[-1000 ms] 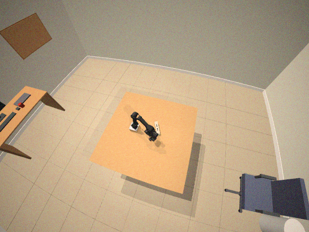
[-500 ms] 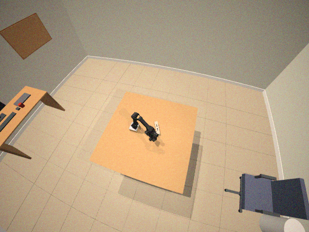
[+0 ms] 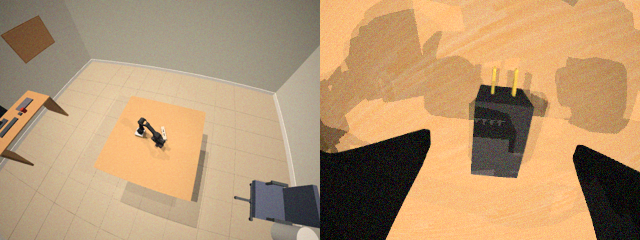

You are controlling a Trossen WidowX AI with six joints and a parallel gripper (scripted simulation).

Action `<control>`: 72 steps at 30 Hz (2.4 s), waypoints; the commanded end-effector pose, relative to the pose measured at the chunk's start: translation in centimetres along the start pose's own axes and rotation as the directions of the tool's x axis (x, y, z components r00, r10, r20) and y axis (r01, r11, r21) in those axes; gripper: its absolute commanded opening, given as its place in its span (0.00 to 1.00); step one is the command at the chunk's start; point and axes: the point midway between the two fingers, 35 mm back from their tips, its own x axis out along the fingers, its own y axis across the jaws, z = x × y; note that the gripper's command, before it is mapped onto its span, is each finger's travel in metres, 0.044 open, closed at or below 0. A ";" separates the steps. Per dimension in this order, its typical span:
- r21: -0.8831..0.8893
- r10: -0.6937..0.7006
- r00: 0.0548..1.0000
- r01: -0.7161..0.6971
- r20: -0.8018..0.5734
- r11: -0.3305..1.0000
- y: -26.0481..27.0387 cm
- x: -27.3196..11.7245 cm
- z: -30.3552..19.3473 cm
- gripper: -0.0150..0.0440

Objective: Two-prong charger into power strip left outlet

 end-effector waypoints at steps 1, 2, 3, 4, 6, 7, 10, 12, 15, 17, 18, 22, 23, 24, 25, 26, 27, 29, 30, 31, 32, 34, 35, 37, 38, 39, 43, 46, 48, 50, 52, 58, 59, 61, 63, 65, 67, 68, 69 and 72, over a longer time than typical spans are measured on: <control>-0.004 0.012 1.000 -0.012 -0.006 1.000 0.3 1.1 -0.1 1.00; -0.004 0.012 1.000 -0.012 -0.006 1.000 0.3 1.2 0.0 1.00; -0.004 0.012 1.000 -0.012 -0.006 1.000 0.3 1.4 0.0 1.00; -0.004 0.012 1.000 -0.012 -0.006 1.000 0.3 1.6 0.0 1.00; -0.004 0.012 1.000 -0.012 -0.006 1.000 0.3 1.9 0.0 1.00; -0.004 0.012 1.000 -0.012 -0.006 1.000 0.3 2.0 0.0 1.00; -0.004 0.012 1.000 -0.012 -0.006 1.000 0.4 2.5 0.0 1.00; -0.004 0.012 1.000 -0.012 -0.006 1.000 0.4 2.8 0.0 1.00; -0.004 0.012 1.000 -0.012 -0.006 1.000 0.4 3.2 0.1 1.00; -0.004 0.012 1.000 -0.012 -0.006 1.000 0.4 3.2 0.1 1.00; -0.004 0.012 1.000 -0.012 -0.006 1.000 0.4 3.2 0.1 1.00; -0.004 0.012 1.000 -0.012 -0.006 1.000 0.4 3.2 0.1 1.00; -0.002 0.006 1.000 -0.006 -0.001 1.000 0.2 2.9 0.1 0.96; -0.002 0.006 1.000 -0.006 -0.001 1.000 0.2 2.9 0.1 0.91; -0.002 0.006 1.000 -0.006 -0.001 1.000 0.2 2.9 0.1 0.87; -0.002 0.006 1.000 -0.006 -0.001 1.000 0.2 2.9 0.1 0.82; -0.002 0.006 1.000 -0.006 -0.001 1.000 0.2 2.9 0.1 0.78; -0.002 0.006 1.000 -0.006 -0.001 1.000 0.2 2.9 0.1 0.69; -0.002 0.006 1.000 -0.006 -0.001 1.000 0.2 2.9 0.1 0.64; -0.002 0.006 1.000 -0.006 -0.001 1.000 0.2 2.9 0.1 0.60; -0.002 0.006 1.000 -0.006 -0.001 1.000 0.2 2.9 0.1 0.56; -0.002 0.006 1.000 -0.006 -0.001 1.000 0.2 2.9 0.1 0.47; -0.002 0.006 1.000 -0.006 -0.001 1.000 0.2 2.9 0.1 0.45; -0.002 0.006 1.000 -0.006 -0.001 1.000 0.2 2.9 0.1 0.43; -0.002 0.006 1.000 -0.006 -0.001 1.000 0.2 2.9 0.1 0.42; -0.002 0.006 1.000 -0.006 -0.001 1.000 0.2 2.9 0.1 0.41; -0.002 0.006 1.000 -0.006 -0.001 1.000 0.2 2.7 0.1 0.30; -0.002 0.007 1.000 -0.007 -0.002 1.000 0.1 1.7 0.1 0.25; -0.003 0.008 1.000 -0.008 -0.003 1.000 0.1 0.7 0.0 0.25; -0.003 0.009 1.000 -0.009 -0.004 1.000 0.2 -0.2 -0.1 0.25; -0.004 0.010 1.000 -0.010 -0.005 1.000 0.3 -1.2 -0.3 0.25; -0.004 0.012 1.000 -0.012 -0.007 1.000 0.6 -2.7 -0.5 0.25; -0.004 0.012 1.000 -0.012 -0.007 1.000 0.7 -2.7 -0.5 0.25; -0.001 0.012 1.000 -0.012 -0.006 1.000 0.7 -2.7 -0.4 0.25; 0.007 0.013 1.000 -0.013 -0.005 1.000 0.9 -2.6 -0.2 0.25; 0.018 0.013 1.000 -0.013 -0.004 1.000 1.1 -2.6 0.1 0.25; 0.032 0.014 1.000 -0.014 -0.003 0.999 1.4 -2.5 0.5 0.25; 0.038 0.015 1.000 -0.015 -0.002 0.999 1.6 -2.4 0.7 0.25; 0.045 0.015 1.000 -0.015 -0.002 0.999 1.7 -2.4 0.9 0.25; 0.064 0.016 1.000 -0.016 0.000 0.998 2.2 -2.2 1.4 0.25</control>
